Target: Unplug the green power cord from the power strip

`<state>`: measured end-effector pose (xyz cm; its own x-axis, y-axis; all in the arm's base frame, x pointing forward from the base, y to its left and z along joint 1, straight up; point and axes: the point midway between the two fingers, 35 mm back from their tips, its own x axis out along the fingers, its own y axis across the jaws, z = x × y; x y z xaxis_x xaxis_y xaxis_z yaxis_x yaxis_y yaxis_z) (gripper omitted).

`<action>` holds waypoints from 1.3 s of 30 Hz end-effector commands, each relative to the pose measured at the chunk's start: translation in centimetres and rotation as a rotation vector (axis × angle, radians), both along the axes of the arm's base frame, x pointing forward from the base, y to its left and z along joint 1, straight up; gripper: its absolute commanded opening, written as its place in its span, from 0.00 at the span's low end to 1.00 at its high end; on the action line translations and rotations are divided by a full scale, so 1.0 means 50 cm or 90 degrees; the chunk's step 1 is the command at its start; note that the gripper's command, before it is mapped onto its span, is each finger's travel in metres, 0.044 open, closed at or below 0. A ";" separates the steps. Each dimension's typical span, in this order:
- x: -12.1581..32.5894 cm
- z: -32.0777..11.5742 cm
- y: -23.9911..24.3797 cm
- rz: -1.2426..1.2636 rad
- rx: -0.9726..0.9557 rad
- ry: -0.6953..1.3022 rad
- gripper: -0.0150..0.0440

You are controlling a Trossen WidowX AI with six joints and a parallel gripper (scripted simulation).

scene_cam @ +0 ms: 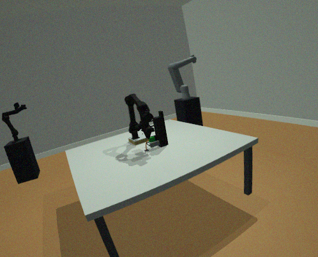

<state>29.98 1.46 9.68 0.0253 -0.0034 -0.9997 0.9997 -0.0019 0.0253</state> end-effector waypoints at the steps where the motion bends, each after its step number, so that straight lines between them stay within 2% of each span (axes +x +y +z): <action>1: 0.000 0.002 0.015 -0.002 0.004 0.000 0.53; 24: -0.001 -0.022 0.040 -0.002 0.004 0.000 0.53; 28: 0.000 -0.017 0.039 0.001 0.001 -0.001 0.35; 36: 0.000 -0.017 0.039 0.001 0.001 -0.001 0.26; 39: 0.000 -0.017 0.035 0.001 0.001 -0.001 0.25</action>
